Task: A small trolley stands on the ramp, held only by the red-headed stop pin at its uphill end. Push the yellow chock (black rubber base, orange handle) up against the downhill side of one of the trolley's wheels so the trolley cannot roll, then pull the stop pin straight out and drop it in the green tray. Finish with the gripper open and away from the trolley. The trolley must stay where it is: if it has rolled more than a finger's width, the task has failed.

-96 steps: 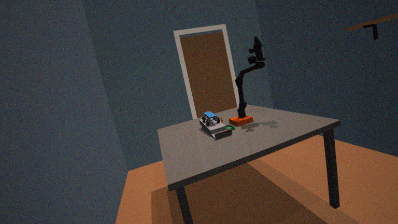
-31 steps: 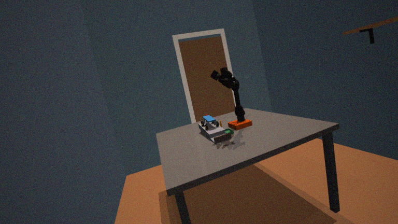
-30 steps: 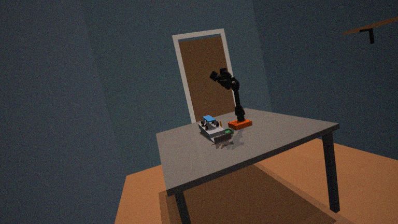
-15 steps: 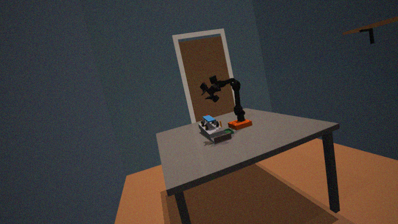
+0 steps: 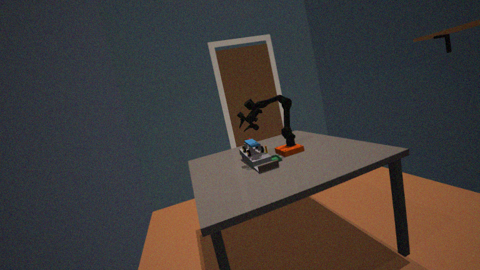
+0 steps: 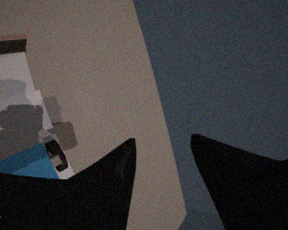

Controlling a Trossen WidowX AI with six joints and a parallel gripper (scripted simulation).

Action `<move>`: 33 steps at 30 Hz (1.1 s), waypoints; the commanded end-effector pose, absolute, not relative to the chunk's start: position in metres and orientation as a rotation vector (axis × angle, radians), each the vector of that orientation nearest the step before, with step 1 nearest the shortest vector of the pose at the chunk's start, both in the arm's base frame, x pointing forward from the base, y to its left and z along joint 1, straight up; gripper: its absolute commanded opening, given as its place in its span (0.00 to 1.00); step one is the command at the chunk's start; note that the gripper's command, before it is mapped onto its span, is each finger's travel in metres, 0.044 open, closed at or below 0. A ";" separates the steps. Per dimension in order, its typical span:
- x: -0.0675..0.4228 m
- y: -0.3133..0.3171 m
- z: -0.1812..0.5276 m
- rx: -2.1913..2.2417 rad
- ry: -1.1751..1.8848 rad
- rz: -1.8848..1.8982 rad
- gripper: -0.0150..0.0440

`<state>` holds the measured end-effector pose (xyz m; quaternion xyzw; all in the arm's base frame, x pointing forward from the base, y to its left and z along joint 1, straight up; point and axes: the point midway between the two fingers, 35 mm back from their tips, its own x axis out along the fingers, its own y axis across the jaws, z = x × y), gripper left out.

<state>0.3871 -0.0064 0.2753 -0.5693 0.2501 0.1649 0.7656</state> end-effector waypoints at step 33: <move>0.164 -0.166 0.126 -0.904 1.387 0.784 0.58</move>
